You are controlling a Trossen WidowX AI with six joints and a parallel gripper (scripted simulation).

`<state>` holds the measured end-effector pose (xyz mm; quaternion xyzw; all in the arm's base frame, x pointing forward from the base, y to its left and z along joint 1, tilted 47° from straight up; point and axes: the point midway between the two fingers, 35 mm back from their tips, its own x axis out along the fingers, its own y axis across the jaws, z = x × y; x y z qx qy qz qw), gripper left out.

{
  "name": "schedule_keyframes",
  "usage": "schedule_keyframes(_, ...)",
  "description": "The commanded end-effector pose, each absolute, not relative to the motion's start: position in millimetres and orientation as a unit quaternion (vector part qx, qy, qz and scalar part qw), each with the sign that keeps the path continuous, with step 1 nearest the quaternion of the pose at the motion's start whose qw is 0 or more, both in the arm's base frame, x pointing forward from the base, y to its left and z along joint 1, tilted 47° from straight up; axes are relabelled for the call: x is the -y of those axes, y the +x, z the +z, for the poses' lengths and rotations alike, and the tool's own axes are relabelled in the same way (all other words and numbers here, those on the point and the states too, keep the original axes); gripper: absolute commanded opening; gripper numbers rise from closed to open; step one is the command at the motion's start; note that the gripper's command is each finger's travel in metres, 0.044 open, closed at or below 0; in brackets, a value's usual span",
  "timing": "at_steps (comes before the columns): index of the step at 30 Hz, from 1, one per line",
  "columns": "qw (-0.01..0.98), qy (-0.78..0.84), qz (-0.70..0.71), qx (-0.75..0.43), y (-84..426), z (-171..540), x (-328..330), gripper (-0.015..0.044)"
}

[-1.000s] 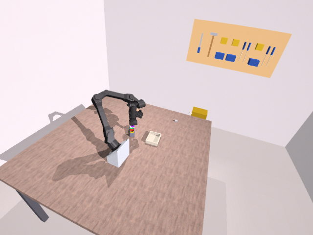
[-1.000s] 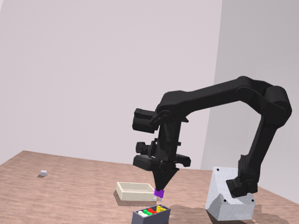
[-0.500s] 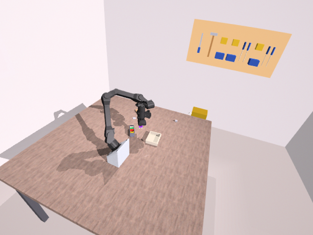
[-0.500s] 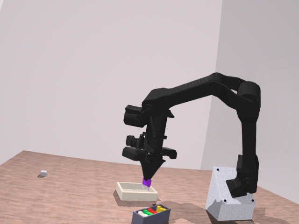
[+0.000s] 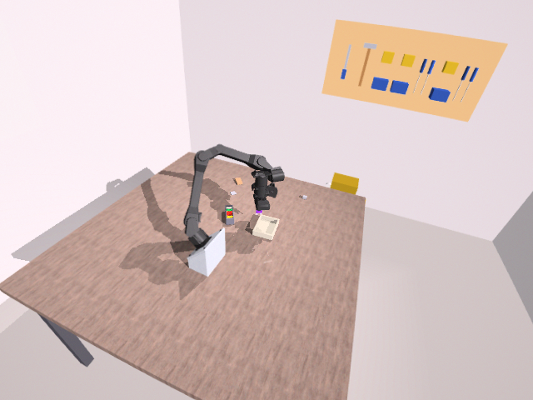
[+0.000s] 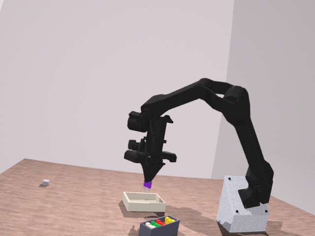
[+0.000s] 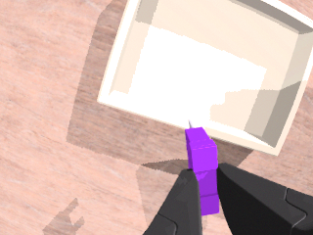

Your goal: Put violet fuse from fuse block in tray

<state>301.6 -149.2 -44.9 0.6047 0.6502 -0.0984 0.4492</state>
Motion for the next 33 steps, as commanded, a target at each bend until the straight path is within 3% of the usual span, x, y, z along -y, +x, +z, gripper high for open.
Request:
schedule_keyframes(1, 0.449, 0.603, -0.097, -0.652, 297.8, -64.5, 164.1, 0.0)
schedule_keyframes(33, 0.448, 0.604, -0.095, -0.652, 297.7, -107.9, 153.5, 0.0)
